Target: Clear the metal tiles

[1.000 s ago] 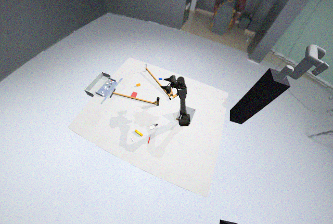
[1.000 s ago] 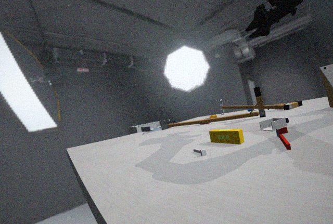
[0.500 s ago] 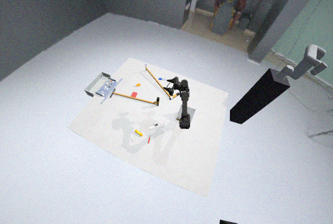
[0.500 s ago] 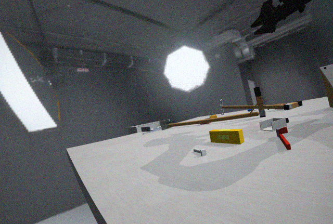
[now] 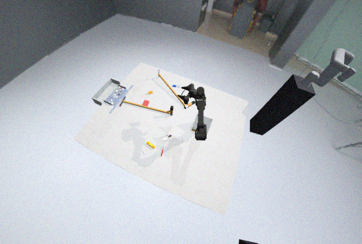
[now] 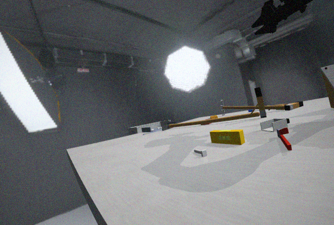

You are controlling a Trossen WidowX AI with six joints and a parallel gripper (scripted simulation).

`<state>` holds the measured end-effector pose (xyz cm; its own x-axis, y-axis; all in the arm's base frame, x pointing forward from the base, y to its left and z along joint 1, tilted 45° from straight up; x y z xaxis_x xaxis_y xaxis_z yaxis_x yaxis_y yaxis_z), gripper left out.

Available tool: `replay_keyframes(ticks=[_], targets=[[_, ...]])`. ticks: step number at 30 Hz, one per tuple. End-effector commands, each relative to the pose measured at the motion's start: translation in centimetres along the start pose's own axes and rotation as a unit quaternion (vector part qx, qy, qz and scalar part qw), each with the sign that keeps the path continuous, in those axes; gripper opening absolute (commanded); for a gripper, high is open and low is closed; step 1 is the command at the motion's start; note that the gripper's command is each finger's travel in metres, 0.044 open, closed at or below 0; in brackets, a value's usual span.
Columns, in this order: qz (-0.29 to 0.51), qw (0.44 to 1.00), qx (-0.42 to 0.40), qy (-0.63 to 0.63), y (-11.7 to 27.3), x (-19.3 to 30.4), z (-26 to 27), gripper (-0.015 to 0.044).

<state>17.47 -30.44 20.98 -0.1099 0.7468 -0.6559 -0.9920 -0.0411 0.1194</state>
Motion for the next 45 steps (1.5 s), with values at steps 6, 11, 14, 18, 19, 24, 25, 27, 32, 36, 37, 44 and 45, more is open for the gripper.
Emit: replay_keyframes(ticks=[6, 11, 14, 18, 19, 24, 25, 27, 32, 36, 37, 44, 45], targets=[[0.001, 1.0, -0.003, -0.002, 0.0, 0.0, 0.1, 0.044], [0.006, 1.0, -0.004, -0.003, -0.5, -0.1, 0.0, 0.044], [0.017, 1.0, -0.005, -0.004, -1.6, -0.4, -0.3, 0.044], [0.031, 0.999, -0.007, -0.006, -3.0, -0.6, -0.6, 0.044], [0.035, 0.999, -0.007, -0.006, -3.4, -0.6, -0.6, 0.044], [0.054, 0.998, -0.009, -0.007, -5.2, -0.8, -0.9, 0.044], [0.058, 0.998, -0.01, -0.007, -5.6, -0.8, -1.0, 0.044], [0.066, 0.998, -0.01, -0.007, -6.4, -0.8, -1.1, 0.044], [0.087, 0.996, -0.012, -0.007, -8.4, -0.7, -1.3, 0.044], [0.104, 0.995, -0.013, -0.006, -10.0, -0.6, -1.5, 0.044], [0.108, 0.994, -0.013, -0.006, -10.4, -0.5, -1.5, 0.044], [0.139, 0.99, -0.015, -0.004, -13.2, 0.0, -1.6, 0.044], [0.143, 0.99, -0.016, -0.003, -13.6, 0.1, -1.6, 0.044]])
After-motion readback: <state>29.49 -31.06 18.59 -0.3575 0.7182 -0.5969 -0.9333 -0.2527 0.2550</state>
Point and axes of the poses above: the point midway between the two fingers, 35 mm back from their tips, its own y axis back along the fingers, its own z axis across the jaws, x = y × z, the point moved 6 cm from there along y, back along the fingers, and after that the axes turned 4 degrees about -y, right-handed, at the moved point
